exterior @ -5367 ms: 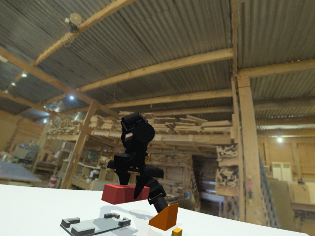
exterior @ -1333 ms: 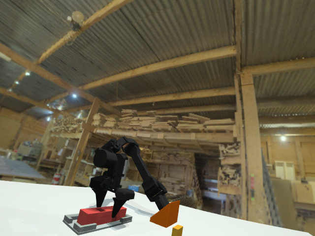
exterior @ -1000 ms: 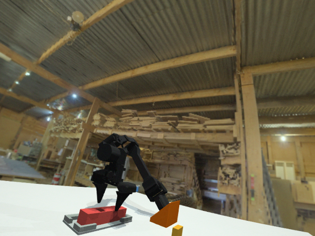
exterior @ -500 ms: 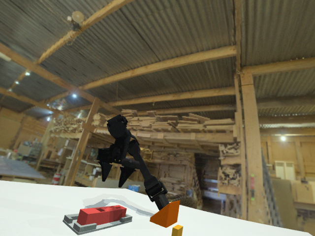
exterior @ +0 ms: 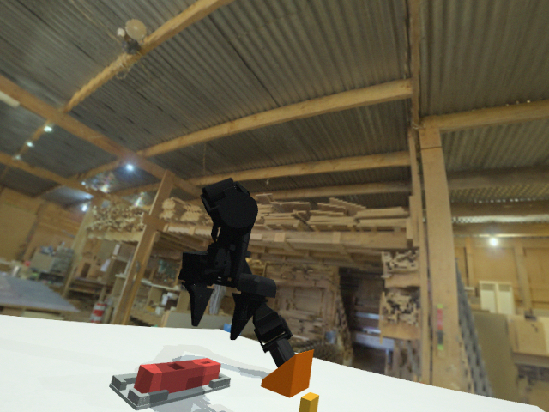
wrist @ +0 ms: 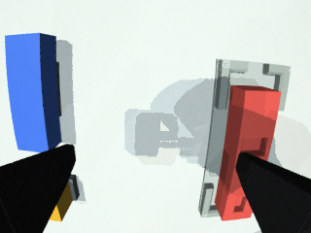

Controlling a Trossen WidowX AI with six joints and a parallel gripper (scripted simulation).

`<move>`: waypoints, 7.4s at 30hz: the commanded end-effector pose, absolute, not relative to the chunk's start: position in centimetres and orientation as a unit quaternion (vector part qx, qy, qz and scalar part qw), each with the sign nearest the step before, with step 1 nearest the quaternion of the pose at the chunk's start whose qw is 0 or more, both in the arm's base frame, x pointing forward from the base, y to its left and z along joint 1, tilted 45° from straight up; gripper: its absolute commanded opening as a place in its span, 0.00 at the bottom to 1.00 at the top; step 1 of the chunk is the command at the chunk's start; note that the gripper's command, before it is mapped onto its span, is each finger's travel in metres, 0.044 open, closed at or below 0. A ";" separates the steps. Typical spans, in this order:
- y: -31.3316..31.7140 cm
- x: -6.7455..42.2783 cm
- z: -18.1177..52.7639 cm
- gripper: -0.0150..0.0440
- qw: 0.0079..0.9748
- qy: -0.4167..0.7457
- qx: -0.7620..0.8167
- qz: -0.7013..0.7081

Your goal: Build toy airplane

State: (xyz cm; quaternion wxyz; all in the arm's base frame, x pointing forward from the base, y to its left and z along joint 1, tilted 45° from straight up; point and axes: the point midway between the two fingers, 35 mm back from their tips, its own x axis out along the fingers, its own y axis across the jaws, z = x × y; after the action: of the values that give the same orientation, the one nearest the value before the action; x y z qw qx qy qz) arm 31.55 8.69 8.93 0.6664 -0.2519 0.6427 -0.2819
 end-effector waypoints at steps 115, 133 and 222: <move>18.7 33.4 -1.0 0.25 0.666 0.643 -0.269 -0.264; 17.0 33.6 2.4 0.25 0.685 0.620 -0.210 -0.320; -1.9 27.4 14.3 0.58 0.659 0.273 0.268 -0.647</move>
State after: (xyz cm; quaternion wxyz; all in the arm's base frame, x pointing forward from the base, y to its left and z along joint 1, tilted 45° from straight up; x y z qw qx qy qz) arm 27.36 -1.91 14.15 0.6578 0.2652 0.2778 -0.6479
